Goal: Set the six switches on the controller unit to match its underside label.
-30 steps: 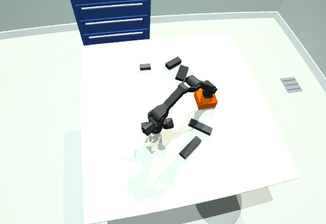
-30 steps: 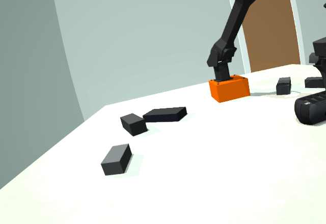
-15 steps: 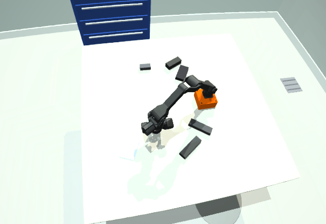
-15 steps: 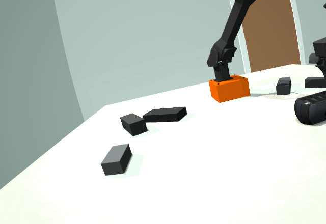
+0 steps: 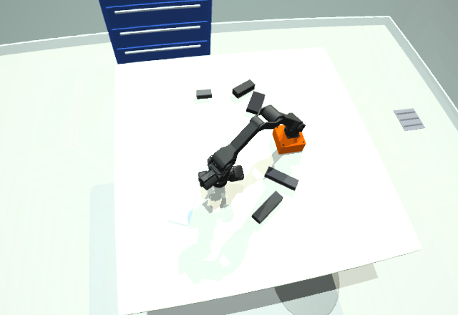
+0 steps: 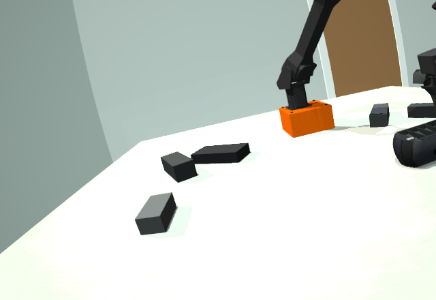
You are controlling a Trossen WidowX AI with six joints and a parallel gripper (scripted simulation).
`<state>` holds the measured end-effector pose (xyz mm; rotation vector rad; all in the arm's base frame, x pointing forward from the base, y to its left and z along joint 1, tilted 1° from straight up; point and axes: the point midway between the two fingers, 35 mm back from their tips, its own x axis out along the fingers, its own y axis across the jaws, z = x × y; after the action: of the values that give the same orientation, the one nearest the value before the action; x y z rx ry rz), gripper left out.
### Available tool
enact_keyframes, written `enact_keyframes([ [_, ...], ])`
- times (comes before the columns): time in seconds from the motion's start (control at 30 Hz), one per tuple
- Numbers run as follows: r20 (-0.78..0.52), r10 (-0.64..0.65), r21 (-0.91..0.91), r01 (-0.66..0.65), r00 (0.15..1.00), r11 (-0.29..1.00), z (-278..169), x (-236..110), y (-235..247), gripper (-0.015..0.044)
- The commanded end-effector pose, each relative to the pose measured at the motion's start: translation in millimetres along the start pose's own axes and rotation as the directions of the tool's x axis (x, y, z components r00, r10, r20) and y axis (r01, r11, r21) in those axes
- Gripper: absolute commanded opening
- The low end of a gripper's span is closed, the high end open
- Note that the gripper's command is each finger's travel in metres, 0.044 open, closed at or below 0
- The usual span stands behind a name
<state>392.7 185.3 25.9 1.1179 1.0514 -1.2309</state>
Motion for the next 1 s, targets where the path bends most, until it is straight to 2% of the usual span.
enact_keyframes([
  [0.0,-0.001,0.001,-0.001,-0.001,1.000,1.000,3,-4,0,0.0336],
  [0.97,-0.043,0.001,-0.001,-0.001,0.999,1.000,16,-20,0,0.0336],
])
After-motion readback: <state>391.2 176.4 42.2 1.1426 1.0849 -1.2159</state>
